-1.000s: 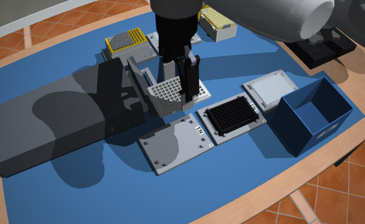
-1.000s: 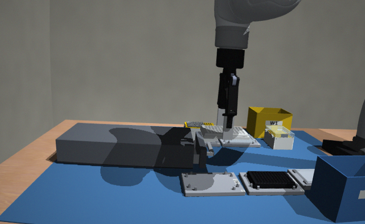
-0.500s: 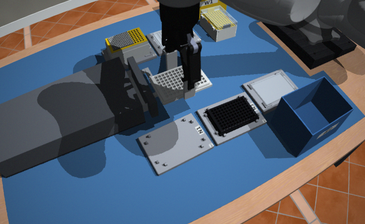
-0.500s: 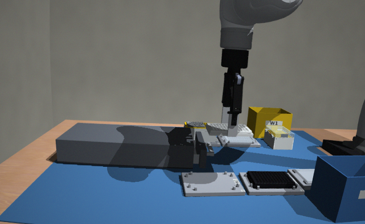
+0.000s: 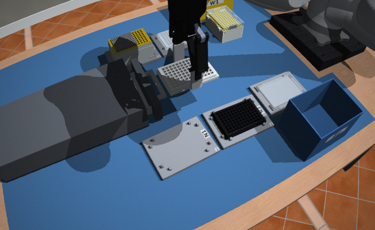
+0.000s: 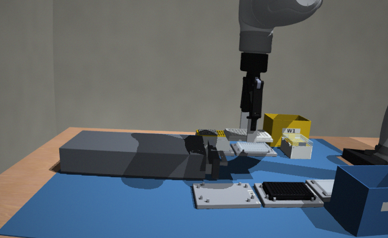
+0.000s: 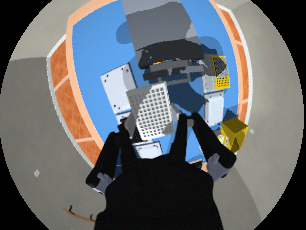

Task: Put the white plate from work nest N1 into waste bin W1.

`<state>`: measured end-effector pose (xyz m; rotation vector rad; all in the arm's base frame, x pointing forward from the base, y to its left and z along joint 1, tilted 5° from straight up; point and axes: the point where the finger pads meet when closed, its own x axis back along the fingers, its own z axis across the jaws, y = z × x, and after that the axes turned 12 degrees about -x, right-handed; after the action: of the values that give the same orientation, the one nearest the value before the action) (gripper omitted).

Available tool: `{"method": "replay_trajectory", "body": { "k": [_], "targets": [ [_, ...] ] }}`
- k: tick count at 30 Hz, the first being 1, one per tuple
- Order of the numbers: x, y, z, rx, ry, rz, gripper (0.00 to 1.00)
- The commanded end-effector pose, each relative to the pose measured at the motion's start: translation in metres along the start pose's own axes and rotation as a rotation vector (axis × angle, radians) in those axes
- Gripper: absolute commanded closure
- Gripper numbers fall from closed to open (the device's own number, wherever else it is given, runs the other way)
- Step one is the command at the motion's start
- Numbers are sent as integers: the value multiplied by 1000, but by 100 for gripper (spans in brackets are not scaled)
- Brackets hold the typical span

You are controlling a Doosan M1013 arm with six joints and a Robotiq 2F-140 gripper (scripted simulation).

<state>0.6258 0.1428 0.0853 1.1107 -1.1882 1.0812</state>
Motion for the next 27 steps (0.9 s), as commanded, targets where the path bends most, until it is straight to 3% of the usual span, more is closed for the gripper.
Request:
{"method": "replay_trajectory", "body": {
  "k": [1, 27],
  "targets": [
    [0, 4, 10, 0, 0, 0, 90],
    [0, 28, 66, 0, 0, 0, 90]
  ]
}}
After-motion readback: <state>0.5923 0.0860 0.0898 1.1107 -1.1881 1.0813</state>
